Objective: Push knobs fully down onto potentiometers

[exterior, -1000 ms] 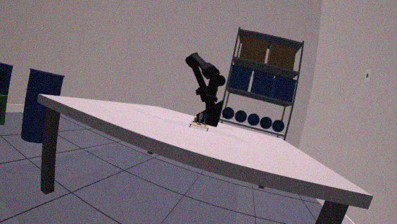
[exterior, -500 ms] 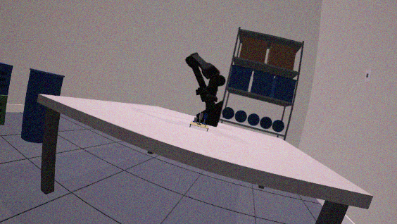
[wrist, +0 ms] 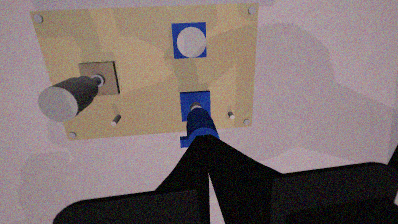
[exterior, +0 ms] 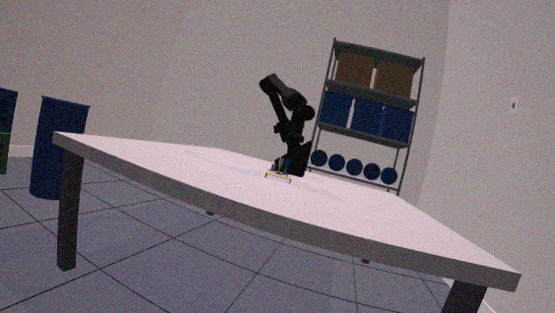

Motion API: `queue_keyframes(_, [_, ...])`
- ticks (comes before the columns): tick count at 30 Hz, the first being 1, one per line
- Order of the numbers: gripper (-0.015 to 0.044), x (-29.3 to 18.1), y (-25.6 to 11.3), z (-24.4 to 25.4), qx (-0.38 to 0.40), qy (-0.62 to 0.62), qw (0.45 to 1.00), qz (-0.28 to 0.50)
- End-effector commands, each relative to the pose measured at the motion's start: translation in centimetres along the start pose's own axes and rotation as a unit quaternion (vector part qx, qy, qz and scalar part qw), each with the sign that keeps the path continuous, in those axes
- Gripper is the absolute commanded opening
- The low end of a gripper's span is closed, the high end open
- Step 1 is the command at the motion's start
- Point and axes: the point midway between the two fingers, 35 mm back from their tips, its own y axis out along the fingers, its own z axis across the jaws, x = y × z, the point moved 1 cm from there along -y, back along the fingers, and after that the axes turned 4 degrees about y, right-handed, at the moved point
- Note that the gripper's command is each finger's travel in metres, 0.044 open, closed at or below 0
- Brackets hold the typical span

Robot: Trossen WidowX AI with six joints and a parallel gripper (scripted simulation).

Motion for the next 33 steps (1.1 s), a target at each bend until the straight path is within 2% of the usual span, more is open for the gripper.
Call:
queue_keyframes(1, [0.0,0.1,0.3,0.0,0.0,0.0,1.0,-0.001])
queue_keyframes(33, [0.0,0.1,1.5,0.0,0.0,0.0,1.0,-0.001])
